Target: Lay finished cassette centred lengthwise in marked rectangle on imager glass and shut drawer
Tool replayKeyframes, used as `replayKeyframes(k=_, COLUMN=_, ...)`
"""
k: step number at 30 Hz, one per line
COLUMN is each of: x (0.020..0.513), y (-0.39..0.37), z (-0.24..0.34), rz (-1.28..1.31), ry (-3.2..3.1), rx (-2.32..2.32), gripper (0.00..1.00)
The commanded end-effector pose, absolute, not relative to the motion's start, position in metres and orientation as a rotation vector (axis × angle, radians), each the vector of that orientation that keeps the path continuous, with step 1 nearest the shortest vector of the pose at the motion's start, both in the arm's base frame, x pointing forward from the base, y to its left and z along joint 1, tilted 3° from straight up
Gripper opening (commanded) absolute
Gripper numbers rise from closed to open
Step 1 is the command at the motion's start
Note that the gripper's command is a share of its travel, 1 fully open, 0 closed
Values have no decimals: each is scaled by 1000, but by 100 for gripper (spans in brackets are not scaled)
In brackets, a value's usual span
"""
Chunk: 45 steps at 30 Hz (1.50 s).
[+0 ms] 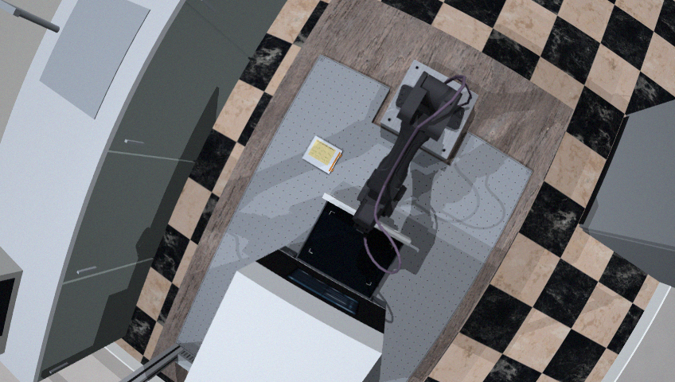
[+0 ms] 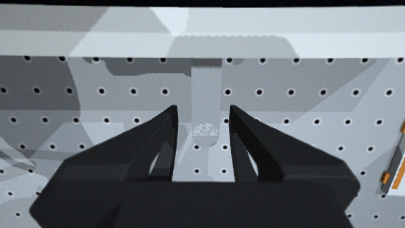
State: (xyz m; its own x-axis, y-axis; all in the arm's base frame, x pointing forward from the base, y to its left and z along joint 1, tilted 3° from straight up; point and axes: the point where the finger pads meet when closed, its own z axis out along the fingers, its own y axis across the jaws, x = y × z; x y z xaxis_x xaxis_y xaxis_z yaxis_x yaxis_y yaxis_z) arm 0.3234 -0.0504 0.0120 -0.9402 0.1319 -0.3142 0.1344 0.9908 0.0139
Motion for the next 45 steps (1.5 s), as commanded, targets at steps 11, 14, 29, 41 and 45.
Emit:
replayKeyframes(k=11, x=329, y=-52, z=18, rz=-12, ry=2804, rx=195, gripper=35)
replayKeyframes(k=14, x=334, y=-54, z=33, rz=-16, ry=2777, rx=192, gripper=35)
replayKeyframes(k=29, x=327, y=-55, z=50, rz=-16, ry=2777, rx=197, gripper=35)
replayKeyframes(k=41, x=322, y=-54, z=65, rz=-14, ry=2777, rx=198, gripper=35)
replayKeyframes(k=45, x=321, y=-54, z=68, rz=-14, ry=2777, rx=198, gripper=35)
